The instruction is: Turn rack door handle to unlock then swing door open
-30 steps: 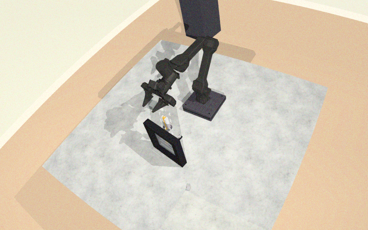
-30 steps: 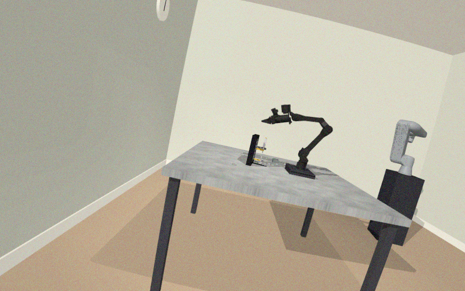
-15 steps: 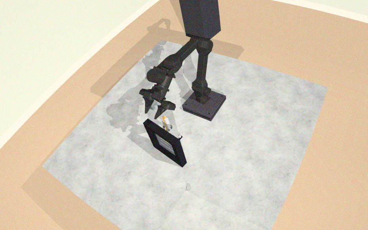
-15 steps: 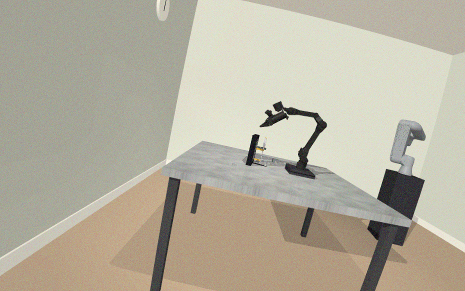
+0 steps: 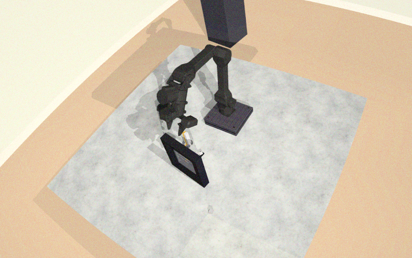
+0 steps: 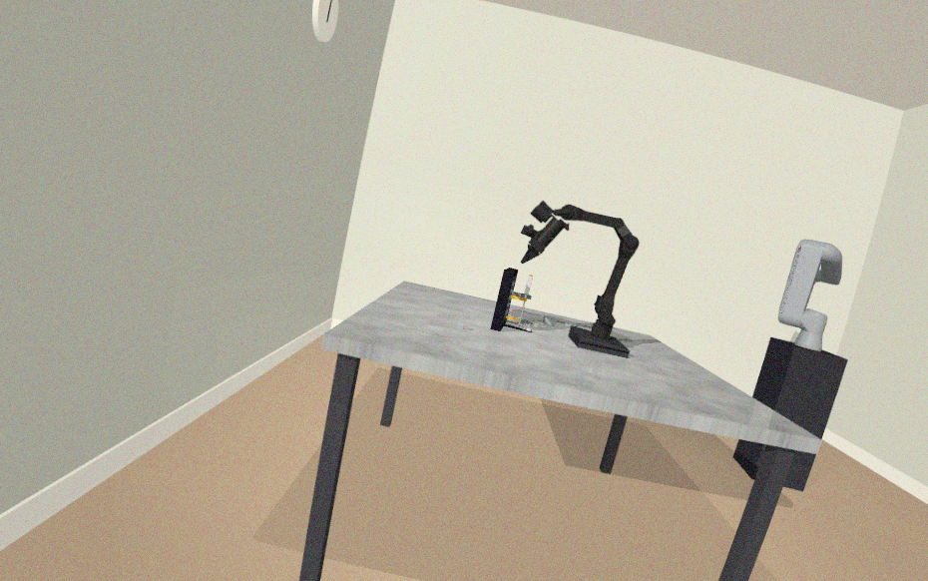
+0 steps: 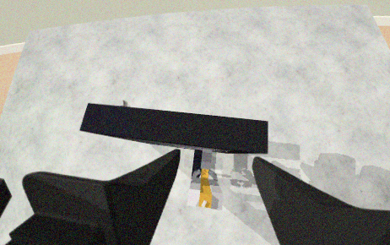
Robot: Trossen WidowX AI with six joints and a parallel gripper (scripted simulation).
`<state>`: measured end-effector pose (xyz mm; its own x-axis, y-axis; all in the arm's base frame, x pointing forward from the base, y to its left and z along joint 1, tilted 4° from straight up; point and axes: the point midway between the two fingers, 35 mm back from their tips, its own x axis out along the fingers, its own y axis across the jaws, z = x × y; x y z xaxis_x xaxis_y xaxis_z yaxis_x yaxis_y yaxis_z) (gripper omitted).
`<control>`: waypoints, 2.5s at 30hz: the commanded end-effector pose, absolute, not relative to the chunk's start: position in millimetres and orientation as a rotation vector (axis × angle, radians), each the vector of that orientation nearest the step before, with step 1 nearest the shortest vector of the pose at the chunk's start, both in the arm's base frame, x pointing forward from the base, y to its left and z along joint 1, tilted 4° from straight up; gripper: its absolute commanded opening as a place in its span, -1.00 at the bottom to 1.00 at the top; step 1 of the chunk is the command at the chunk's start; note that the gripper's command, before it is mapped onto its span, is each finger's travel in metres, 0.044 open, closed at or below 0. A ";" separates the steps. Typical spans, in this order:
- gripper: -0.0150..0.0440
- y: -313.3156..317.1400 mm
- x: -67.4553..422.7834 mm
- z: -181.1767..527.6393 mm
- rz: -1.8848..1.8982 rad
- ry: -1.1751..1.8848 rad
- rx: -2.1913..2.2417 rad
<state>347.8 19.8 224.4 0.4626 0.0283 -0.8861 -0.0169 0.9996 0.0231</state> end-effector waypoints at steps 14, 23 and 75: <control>0.50 23.5 322.0 214.8 0.012 1.473 0.016; 0.50 24.0 317.7 210.8 0.009 1.537 0.015; -0.20 25.1 317.2 145.0 0.015 1.605 0.019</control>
<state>317.5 25.1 146.0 -0.0318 0.0206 -0.9993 0.0025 0.9998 0.0205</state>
